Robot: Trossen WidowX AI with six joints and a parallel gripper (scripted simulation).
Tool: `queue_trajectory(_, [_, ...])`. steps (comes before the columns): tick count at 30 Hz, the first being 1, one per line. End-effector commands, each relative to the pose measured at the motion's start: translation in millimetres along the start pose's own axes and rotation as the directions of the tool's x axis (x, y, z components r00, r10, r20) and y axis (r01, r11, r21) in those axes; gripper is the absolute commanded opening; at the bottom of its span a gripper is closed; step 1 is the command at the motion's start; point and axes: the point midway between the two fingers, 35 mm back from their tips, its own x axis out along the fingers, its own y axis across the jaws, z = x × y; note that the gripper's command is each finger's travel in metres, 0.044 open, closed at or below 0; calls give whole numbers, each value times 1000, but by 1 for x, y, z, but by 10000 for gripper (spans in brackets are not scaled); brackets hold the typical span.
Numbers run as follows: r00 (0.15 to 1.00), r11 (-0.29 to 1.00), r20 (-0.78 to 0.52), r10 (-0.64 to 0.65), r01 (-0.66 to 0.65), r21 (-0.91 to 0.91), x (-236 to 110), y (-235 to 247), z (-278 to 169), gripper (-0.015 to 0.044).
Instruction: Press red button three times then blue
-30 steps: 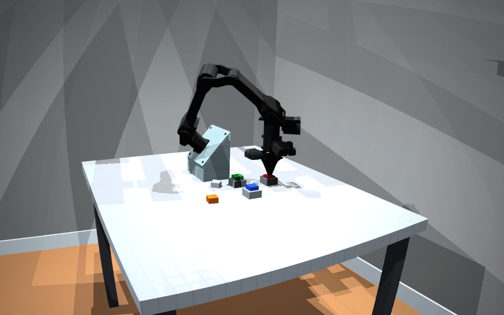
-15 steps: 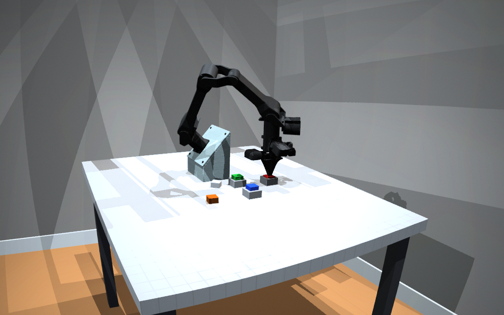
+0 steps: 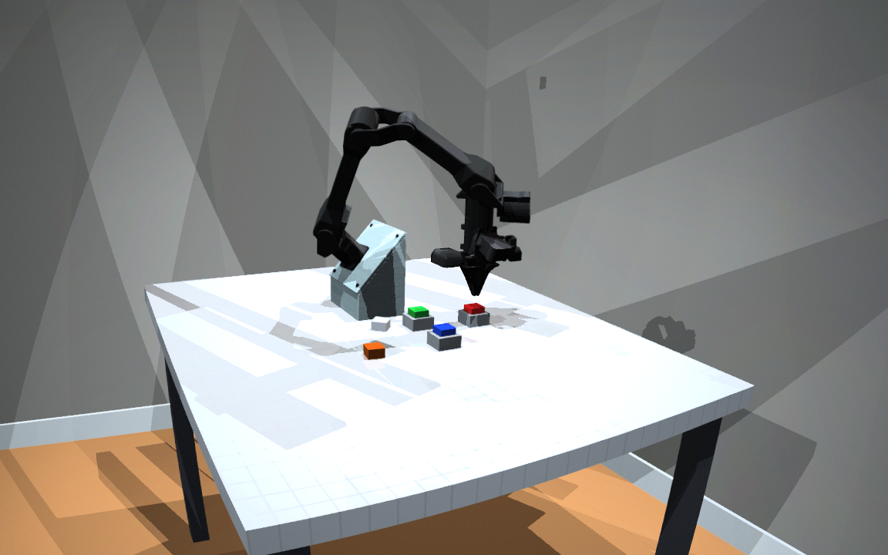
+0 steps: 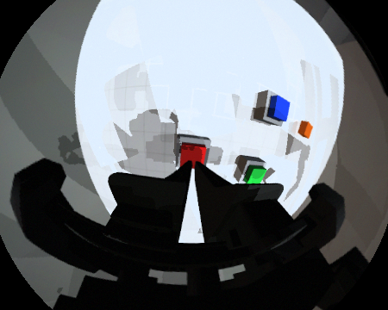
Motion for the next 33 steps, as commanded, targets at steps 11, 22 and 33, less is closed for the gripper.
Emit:
queue_trajectory(11, [1000, 1000, -4, -4, 4, -3, 23, -1, -1, 20])
queue_trajectory(22, [1000, 1000, -4, -4, 4, -3, 31, -1, -1, 20])
queue_trajectory(33, [1000, 1000, -4, -4, 4, -3, 31, -1, -1, 20])
